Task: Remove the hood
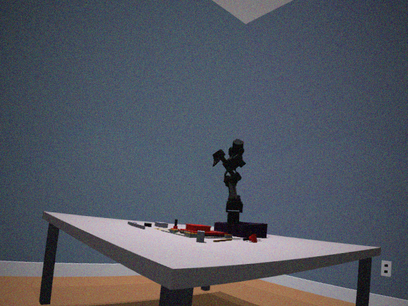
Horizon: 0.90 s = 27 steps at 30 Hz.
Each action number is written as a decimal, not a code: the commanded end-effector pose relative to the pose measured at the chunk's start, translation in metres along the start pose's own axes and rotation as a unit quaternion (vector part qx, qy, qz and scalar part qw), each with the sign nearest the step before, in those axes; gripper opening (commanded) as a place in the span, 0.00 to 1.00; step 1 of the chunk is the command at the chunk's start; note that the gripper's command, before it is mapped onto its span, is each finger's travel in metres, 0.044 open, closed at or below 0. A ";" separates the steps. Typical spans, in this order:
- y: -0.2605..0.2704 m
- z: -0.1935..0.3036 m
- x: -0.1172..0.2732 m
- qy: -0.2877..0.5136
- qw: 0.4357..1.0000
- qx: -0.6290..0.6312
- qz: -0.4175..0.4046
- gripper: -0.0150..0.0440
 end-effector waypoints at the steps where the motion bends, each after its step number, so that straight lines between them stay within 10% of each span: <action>1: 0.000 -0.009 -0.012 0.025 0.999 -0.037 -0.020 1.00; 27: 0.010 -0.009 -0.163 0.289 0.875 -0.369 -0.120 1.00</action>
Point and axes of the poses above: the point midway between the two fingers, 35 mm back from their tips, its own x axis back along the fingers, its own y axis across the jaws, z = x × y, the point moved 3 cm from there along x, back along the fingers, and after that the axes turned 11 degrees about -x, right-handed, at the moved point
